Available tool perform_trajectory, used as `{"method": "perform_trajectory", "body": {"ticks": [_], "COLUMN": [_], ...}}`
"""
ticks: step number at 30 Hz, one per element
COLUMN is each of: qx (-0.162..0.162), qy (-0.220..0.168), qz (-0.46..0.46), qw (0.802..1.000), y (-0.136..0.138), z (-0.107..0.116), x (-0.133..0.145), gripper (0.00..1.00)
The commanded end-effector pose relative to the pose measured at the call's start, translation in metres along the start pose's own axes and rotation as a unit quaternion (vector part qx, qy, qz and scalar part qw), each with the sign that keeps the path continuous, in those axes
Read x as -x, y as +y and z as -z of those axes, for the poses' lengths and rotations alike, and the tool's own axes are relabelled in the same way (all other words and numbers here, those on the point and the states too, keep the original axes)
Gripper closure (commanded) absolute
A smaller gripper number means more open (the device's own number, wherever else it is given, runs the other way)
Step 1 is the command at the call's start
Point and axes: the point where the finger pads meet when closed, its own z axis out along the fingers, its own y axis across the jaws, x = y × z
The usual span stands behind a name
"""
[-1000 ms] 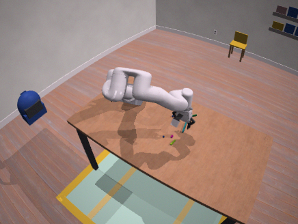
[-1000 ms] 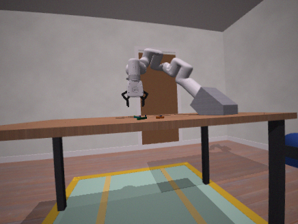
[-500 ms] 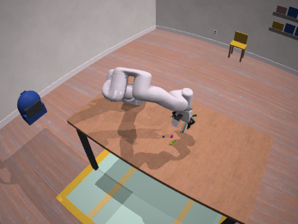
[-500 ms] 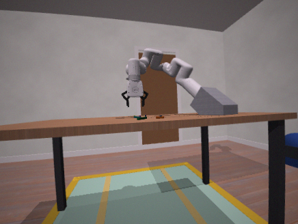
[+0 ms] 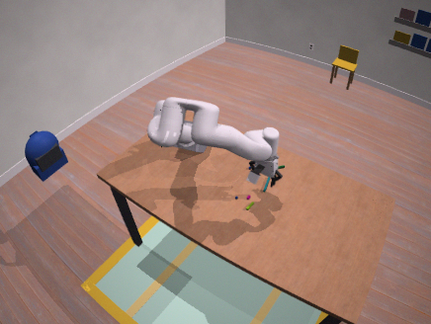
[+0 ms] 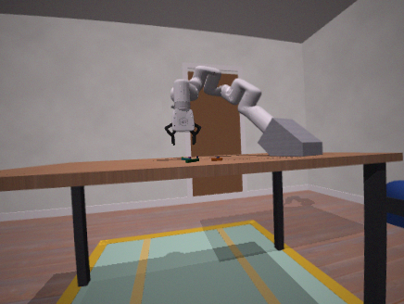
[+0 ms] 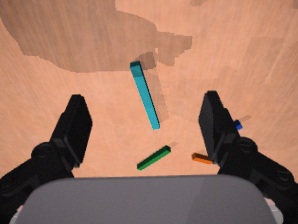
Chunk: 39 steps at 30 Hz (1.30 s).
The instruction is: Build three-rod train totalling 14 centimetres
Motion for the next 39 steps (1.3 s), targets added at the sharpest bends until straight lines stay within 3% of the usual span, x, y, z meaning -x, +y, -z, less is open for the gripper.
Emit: {"method": "perform_trajectory", "body": {"ticks": [1,7,16,18,26,33,35,36,39], "qx": [-0.001,-0.001,-0.002,-0.002,-0.002,-0.002,-0.002,-0.002,-0.002], "qy": [-0.001,-0.001,-0.002,-0.002,-0.002,-0.002,-0.002,-0.001,-0.001], "qz": [0.0,0.016,0.181,0.181,0.33,0.44,0.44,0.483,0.514], "qw": [1.0,1.0,0.984,0.984,0.944,0.898,0.898,0.875,0.857], "y": [-0.001,0.0,0.016,0.016,0.031,0.043,0.043,0.048,0.051], "z": [0.001,0.001,0.002,0.002,0.002,0.002,0.002,0.002,0.002], "x": [0.0,0.002,0.022,0.022,0.039,0.051,0.051,0.056,0.059], "gripper": [0.0,0.0,0.0,0.0,0.0,0.0,0.0,0.0,0.0]}}
